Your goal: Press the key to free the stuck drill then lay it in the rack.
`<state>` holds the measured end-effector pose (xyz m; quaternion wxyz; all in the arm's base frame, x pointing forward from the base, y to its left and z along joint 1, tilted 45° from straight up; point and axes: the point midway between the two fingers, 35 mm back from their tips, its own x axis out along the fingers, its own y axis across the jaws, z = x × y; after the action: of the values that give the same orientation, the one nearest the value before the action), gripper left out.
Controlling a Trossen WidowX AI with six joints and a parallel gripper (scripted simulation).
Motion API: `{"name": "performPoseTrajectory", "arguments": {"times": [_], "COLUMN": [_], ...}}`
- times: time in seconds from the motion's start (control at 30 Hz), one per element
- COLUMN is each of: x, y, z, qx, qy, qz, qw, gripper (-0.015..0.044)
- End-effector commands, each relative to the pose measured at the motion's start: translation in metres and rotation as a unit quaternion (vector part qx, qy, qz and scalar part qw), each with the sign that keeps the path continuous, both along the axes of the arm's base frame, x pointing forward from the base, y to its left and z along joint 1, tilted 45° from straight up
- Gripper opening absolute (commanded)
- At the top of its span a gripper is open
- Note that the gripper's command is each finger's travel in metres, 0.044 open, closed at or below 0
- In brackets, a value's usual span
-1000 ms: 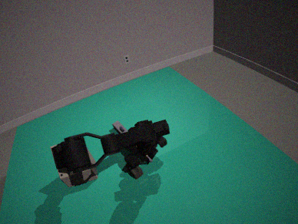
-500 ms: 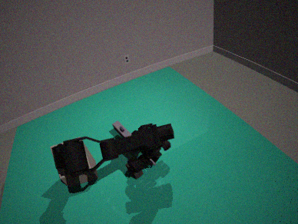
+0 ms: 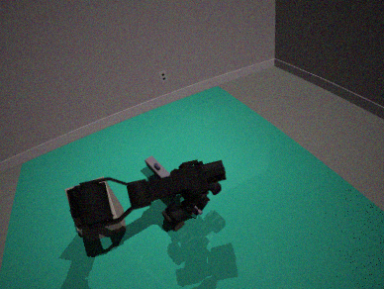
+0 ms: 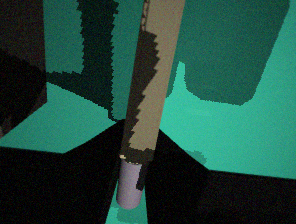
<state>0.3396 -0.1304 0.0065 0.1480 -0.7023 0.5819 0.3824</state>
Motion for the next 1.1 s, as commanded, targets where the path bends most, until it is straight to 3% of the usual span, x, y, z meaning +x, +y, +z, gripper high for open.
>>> {"name": "performPoseTrajectory", "arguments": {"times": [0.0, 1.07], "x": [0.000, -0.003], "y": [0.002, 0.014], "z": [0.002, 0.006], "qx": [0.002, 0.002], "qy": [-0.004, -0.004], "qz": [-0.001, -0.001], "qw": [1.000, 1.000], "gripper": [0.0000, 0.0000]}}
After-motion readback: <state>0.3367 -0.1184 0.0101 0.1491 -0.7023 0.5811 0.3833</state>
